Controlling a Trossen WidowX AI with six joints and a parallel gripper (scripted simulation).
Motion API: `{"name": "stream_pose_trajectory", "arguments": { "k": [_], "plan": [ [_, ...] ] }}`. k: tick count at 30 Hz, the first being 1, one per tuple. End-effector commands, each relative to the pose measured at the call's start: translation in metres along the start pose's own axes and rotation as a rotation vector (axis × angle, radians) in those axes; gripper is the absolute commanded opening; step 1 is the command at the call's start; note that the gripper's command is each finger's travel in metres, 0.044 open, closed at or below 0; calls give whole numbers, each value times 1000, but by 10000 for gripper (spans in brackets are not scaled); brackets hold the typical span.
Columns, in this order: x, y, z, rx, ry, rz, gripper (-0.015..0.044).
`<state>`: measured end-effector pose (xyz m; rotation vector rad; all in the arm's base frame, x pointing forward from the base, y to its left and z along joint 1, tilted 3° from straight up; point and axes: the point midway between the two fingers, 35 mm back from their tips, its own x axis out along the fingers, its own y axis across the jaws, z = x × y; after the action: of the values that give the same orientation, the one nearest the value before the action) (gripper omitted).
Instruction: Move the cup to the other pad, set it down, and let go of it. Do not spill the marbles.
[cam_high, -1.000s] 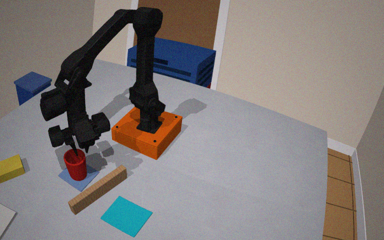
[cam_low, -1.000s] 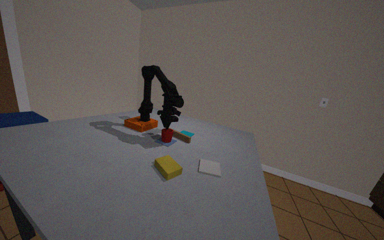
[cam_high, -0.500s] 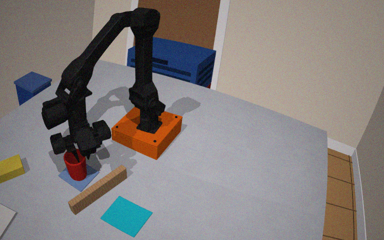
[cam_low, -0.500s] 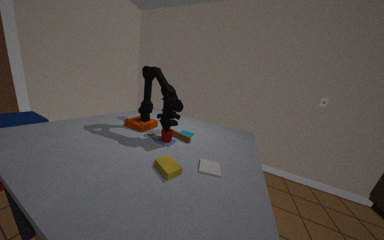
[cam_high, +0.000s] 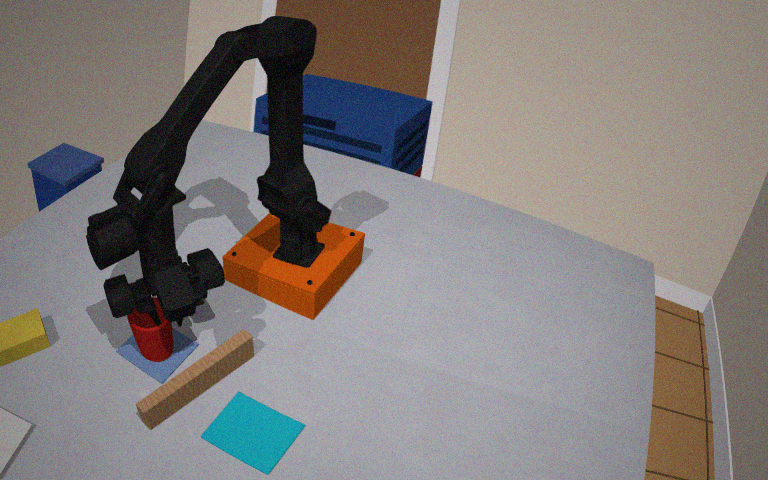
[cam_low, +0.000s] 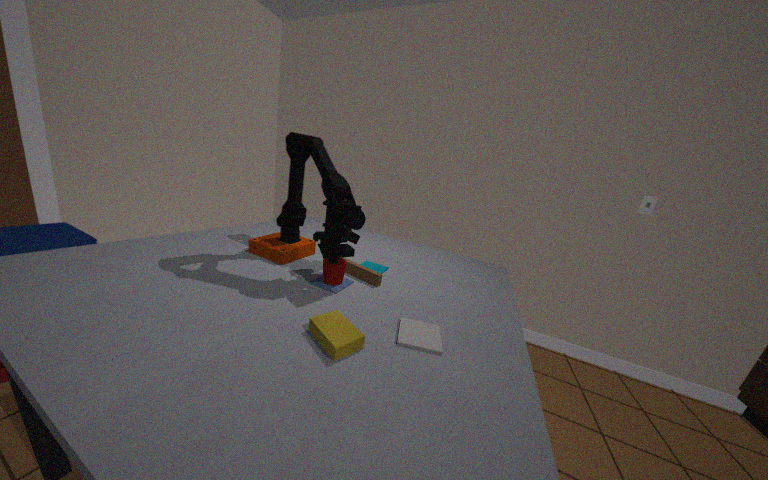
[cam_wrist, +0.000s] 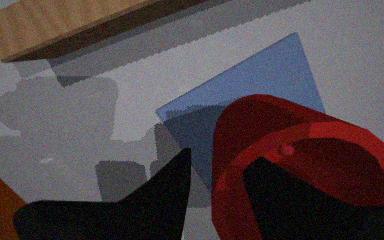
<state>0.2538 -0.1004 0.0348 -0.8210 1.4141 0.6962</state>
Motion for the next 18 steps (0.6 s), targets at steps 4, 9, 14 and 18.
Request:
{"name": "stream_pose_trajectory", "arguments": {
  "k": [4, 9, 14, 18],
  "plan": [
    [0, 0, 0, 0, 0, -1, 56],
    [0, 0, 0, 0, 0, -1, 22],
    [0, 0, 0, 0, 0, -1, 0],
    [-6, -1, 0, 0, 0, 0, 0]
  ]
}}
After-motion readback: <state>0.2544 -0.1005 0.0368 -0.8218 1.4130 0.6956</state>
